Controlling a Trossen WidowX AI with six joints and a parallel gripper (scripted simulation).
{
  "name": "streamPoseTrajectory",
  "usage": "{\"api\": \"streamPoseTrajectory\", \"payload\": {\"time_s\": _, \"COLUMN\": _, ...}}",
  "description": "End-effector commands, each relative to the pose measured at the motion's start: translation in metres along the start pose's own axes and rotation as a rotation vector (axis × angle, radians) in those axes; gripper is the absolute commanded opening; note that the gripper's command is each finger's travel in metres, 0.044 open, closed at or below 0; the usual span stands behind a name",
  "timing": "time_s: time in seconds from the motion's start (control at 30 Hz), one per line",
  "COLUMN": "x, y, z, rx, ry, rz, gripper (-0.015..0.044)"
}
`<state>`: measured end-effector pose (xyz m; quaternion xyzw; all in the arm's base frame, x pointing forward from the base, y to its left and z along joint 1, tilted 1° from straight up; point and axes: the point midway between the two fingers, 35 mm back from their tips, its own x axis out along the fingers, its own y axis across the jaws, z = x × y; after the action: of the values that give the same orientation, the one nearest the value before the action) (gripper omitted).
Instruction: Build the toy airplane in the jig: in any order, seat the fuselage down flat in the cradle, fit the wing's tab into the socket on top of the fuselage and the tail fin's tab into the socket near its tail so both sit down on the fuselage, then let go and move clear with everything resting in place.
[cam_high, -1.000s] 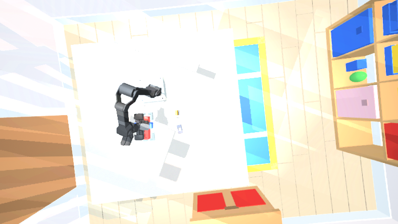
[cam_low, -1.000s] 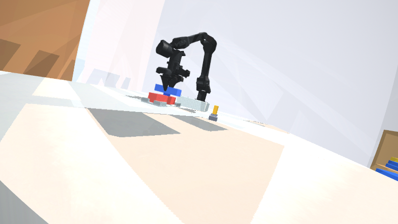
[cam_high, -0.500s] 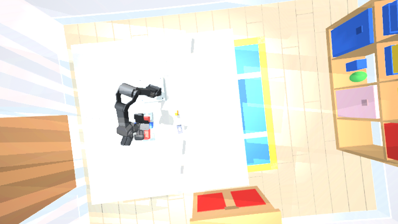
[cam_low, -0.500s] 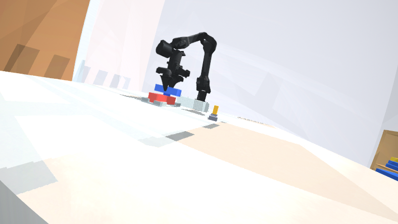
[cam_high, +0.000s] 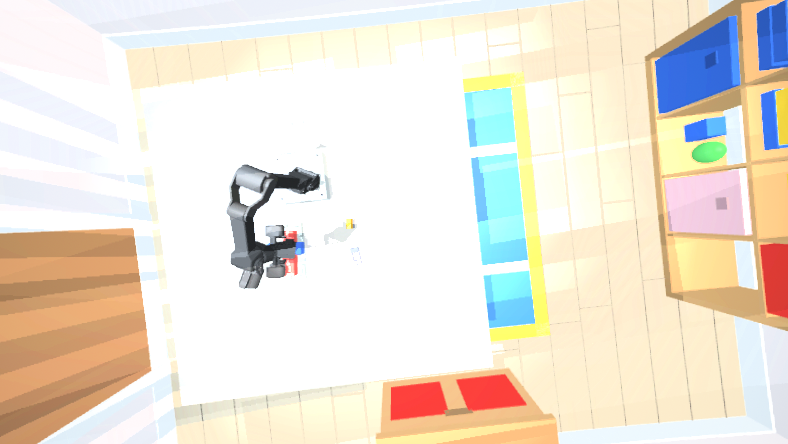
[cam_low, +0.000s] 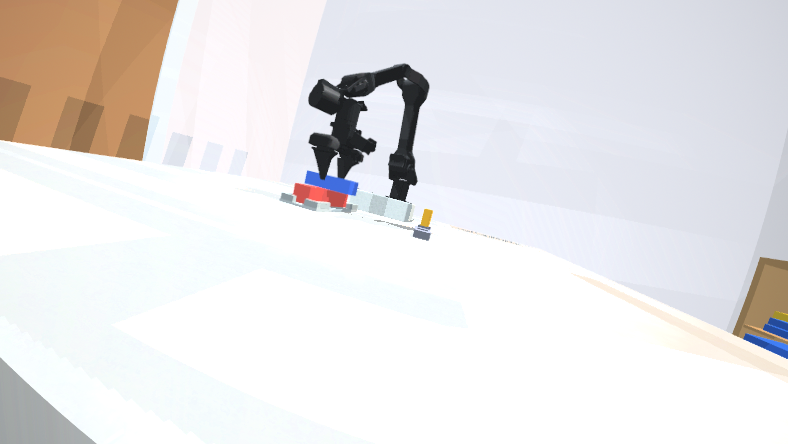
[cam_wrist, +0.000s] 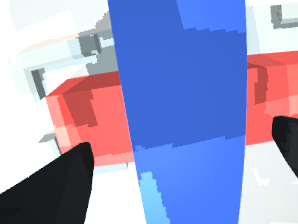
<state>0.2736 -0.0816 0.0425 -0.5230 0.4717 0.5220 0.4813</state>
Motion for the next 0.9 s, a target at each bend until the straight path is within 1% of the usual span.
{"api": "streamPoseTrajectory", "payload": {"time_s": 0.0, "x": 0.000, "y": 0.000, "z": 0.000, "rx": 0.000, "ry": 0.000, "rz": 0.000, "gripper": 0.0440}}
{"api": "streamPoseTrajectory", "payload": {"time_s": 0.1, "x": 0.000, "y": 0.000, "z": 0.000, "rx": 0.000, "ry": 0.000, "rz": 0.000, "gripper": 0.0440}}
{"api": "streamPoseTrajectory", "payload": {"time_s": 0.17, "x": -0.009, "y": -0.001, "z": 0.000, "rx": 0.000, "ry": 0.001, "rz": 0.000, "gripper": 0.0440}}
{"api": "streamPoseTrajectory", "payload": {"time_s": 0.3, "x": -0.064, "y": -0.003, "z": -0.001, "rx": -0.003, "ry": 0.004, "rz": 0.000, "gripper": 0.0440}}
{"api": "streamPoseTrajectory", "payload": {"time_s": 0.37, "x": -0.083, "y": -0.001, "z": 0.000, "rx": -0.004, "ry": 0.005, "rz": 0.001, "gripper": 0.0440}}
{"api": "streamPoseTrajectory", "payload": {"time_s": 0.57, "x": -0.085, "y": -0.004, "z": 0.000, "rx": 0.012, "ry": 0.005, "rz": 0.000, "gripper": 0.0440}}
{"api": "streamPoseTrajectory", "payload": {"time_s": 0.63, "x": -0.085, "y": -0.004, "z": 0.000, "rx": 0.140, "ry": 0.005, "rz": 0.000, "gripper": 0.0440}}
{"api": "streamPoseTrajectory", "payload": {"time_s": 0.87, "x": -0.083, "y": -0.005, "z": -0.001, "rx": 0.825, "ry": 0.004, "rz": -0.002, "gripper": 0.0440}}
